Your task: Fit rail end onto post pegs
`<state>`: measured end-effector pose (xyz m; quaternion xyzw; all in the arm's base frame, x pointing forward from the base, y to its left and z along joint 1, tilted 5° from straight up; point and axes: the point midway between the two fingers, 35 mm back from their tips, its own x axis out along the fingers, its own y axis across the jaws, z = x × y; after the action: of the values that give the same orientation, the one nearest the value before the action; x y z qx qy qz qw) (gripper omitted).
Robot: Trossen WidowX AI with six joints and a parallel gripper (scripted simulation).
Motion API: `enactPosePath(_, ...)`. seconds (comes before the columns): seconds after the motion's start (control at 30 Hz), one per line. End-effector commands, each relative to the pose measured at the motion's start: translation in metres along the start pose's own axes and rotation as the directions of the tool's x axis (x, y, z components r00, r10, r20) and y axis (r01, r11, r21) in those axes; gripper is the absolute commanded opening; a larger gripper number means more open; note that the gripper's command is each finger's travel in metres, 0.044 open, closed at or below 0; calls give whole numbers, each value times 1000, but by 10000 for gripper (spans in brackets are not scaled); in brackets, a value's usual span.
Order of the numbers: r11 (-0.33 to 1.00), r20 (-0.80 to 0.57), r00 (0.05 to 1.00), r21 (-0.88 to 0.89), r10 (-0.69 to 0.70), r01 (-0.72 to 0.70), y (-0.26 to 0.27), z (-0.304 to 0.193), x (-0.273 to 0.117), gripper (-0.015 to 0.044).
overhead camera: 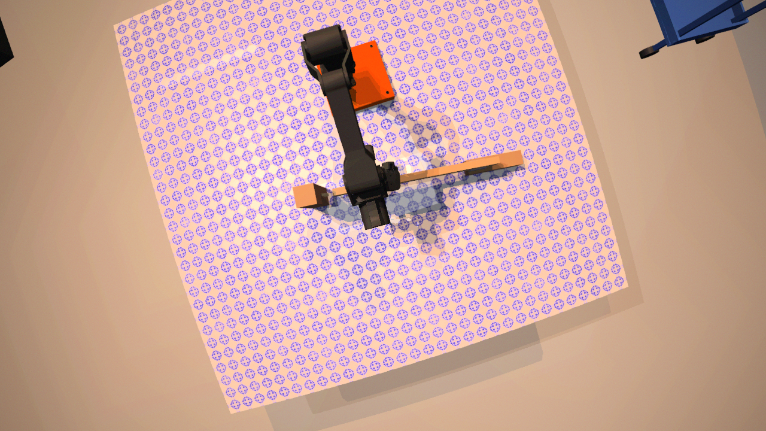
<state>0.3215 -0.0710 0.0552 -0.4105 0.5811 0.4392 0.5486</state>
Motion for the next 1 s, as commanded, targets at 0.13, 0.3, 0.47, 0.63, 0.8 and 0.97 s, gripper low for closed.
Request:
enactPosePath(0.13,1000,-2,1000,-2,-7,7,-1,-3,-3,0)
enactPosePath(0.3,1000,-3,1000,-2,-7,7,-1,-5,-4,0)
enactPosePath(0.47,1000,-3,1000,-2,-7,7,-1,-6,-4,0)
enactPosePath(0.63,1000,-3,1000,-2,-7,7,-1,-8,-5,0)
enactPosePath(0.8,1000,-3,1000,-2,-7,7,-1,-9,-5,0)
enactPosePath(0.97,1000,-3,1000,-2,-7,7,-2,-11,-5,0)
